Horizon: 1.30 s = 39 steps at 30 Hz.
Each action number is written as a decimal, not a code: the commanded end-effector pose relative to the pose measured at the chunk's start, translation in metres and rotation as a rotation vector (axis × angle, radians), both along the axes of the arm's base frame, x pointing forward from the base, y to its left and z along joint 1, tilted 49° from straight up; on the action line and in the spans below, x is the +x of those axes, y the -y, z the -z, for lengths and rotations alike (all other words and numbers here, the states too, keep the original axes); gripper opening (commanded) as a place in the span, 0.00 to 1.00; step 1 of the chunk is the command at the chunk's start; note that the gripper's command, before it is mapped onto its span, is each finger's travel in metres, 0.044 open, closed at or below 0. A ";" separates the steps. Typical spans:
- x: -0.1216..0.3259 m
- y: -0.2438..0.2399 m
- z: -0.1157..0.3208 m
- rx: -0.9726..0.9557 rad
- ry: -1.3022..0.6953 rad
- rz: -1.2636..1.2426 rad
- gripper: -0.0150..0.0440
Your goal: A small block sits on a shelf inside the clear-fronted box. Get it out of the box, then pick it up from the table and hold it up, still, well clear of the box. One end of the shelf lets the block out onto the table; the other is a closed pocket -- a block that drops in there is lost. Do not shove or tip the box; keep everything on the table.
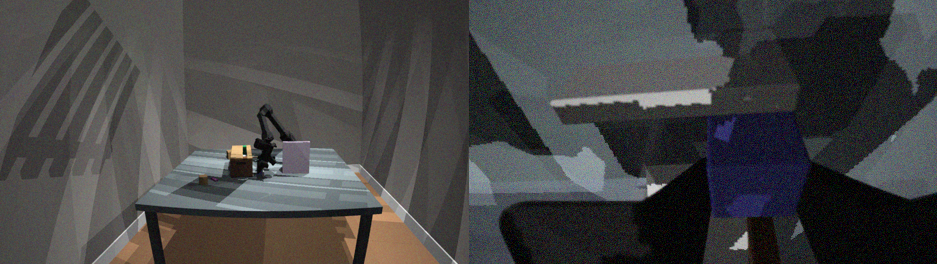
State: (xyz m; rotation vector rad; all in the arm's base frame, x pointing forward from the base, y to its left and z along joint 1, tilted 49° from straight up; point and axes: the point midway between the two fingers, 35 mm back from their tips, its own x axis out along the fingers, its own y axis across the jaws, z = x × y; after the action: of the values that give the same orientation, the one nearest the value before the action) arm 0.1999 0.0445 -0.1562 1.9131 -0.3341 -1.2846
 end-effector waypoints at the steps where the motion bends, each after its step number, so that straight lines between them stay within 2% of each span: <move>1: 0.002 -0.013 -0.008 0.010 0.006 0.000 0.25; 15: -0.002 -0.038 -0.036 -0.012 -0.012 -0.013 0.25; 25: 0.003 -0.088 -0.061 0.046 -0.120 -0.154 0.25; 39: 0.006 -0.117 -0.094 -0.004 -0.260 -0.343 0.25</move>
State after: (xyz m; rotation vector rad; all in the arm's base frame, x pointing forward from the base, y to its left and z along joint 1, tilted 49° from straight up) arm 0.2051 0.1556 -0.0672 1.7003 0.0880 -1.2812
